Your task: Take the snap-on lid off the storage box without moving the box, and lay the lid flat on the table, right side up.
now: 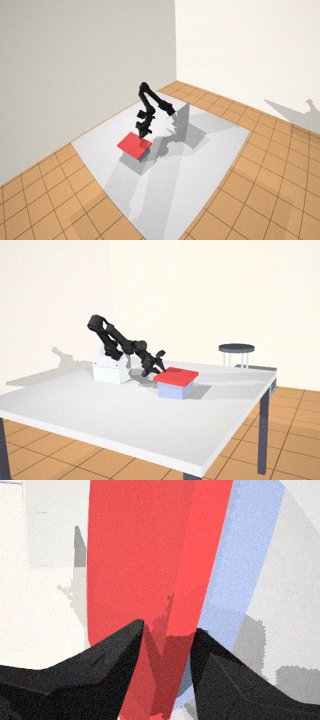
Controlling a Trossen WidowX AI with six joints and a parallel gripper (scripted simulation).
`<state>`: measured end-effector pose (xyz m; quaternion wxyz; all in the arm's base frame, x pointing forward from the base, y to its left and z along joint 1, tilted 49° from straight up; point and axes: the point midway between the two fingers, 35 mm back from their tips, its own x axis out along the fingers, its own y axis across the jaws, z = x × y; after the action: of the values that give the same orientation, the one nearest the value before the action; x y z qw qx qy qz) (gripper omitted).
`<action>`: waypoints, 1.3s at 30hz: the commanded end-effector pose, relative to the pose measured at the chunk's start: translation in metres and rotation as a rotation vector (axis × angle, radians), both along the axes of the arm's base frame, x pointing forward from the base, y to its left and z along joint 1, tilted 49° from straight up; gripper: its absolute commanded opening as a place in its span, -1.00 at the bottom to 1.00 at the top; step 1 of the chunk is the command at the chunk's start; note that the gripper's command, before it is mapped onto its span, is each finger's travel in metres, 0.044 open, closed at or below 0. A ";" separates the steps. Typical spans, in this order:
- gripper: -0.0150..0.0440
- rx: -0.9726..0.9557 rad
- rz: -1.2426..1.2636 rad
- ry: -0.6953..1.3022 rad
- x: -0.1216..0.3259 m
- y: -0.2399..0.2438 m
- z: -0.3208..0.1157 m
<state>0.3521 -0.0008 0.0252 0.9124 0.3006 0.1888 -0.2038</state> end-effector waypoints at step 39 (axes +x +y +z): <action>-0.49 -0.001 -0.003 -0.002 0.001 0.007 0.005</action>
<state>0.3533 0.0020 0.0265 0.9120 0.2992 0.1893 -0.2071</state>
